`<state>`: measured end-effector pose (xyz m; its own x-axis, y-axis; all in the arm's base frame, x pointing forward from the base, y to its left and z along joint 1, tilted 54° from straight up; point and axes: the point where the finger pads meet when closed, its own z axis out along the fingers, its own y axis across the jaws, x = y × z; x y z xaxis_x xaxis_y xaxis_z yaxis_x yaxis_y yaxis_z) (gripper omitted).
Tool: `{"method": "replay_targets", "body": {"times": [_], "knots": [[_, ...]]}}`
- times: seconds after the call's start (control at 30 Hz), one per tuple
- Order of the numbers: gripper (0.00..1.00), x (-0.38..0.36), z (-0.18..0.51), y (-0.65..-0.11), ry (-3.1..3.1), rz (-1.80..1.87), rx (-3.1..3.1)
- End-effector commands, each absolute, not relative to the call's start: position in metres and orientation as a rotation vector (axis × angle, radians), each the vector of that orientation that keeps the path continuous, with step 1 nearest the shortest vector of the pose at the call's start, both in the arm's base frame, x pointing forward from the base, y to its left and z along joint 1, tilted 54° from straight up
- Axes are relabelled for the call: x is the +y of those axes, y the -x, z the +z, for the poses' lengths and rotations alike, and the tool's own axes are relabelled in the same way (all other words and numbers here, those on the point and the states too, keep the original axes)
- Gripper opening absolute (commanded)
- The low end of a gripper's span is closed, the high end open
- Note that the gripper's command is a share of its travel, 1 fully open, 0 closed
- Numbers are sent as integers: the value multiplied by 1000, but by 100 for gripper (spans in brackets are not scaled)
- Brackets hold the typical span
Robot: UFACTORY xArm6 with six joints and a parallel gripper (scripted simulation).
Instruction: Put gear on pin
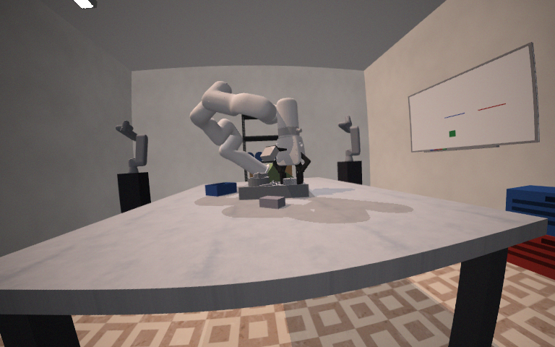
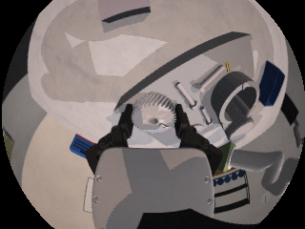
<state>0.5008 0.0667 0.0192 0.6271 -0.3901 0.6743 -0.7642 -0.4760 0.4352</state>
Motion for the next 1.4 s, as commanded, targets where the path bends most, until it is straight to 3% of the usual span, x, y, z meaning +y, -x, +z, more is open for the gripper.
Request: {"method": "replay_targets", "body": {"times": [0.0,1.37], "knots": [[0,62,18,-498,-2096,635,-899],[0,68,22,-497,-2096,635,-899]]}}
